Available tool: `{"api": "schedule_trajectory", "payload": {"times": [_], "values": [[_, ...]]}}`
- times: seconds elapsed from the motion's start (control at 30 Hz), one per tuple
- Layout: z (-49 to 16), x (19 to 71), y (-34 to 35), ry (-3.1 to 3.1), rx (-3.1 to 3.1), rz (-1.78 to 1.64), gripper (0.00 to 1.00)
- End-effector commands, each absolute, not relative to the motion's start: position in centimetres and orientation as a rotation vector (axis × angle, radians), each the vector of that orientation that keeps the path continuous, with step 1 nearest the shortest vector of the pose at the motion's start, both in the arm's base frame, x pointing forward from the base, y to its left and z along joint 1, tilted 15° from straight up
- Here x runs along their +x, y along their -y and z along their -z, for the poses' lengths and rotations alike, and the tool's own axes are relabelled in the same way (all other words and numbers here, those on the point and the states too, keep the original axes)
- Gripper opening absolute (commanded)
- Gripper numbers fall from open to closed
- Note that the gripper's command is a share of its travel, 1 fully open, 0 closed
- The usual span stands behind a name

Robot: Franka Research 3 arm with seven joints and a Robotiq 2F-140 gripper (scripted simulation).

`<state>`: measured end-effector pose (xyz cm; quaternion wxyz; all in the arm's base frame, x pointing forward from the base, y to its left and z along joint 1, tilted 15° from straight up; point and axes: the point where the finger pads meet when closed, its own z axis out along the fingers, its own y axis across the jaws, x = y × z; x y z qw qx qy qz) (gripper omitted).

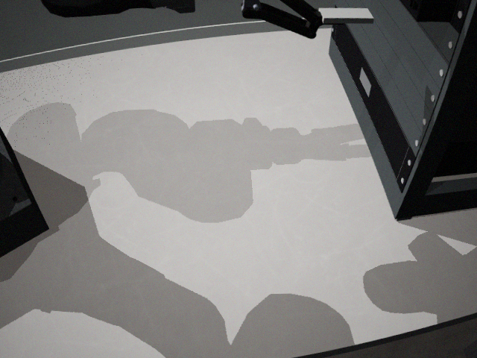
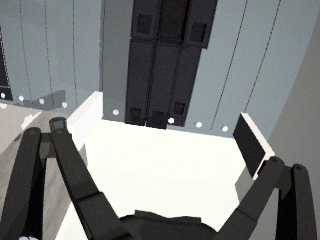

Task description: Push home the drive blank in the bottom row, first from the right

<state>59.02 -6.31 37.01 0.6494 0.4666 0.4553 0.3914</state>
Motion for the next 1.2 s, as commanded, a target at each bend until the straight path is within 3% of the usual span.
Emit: {"api": "schedule_trajectory", "payload": {"times": [0.0,0.03,0.07,1.17], "values": [[-37.05,59.07,6.26,-1.036,1.063,-0.898,1.00],[-37.05,59.07,6.26,-1.036,1.063,-0.898,1.00],[-37.05,59.07,6.26,-1.036,1.063,-0.898,0.00],[-37.05,59.07,6.26,-1.036,1.063,-0.898,0.00]]}}
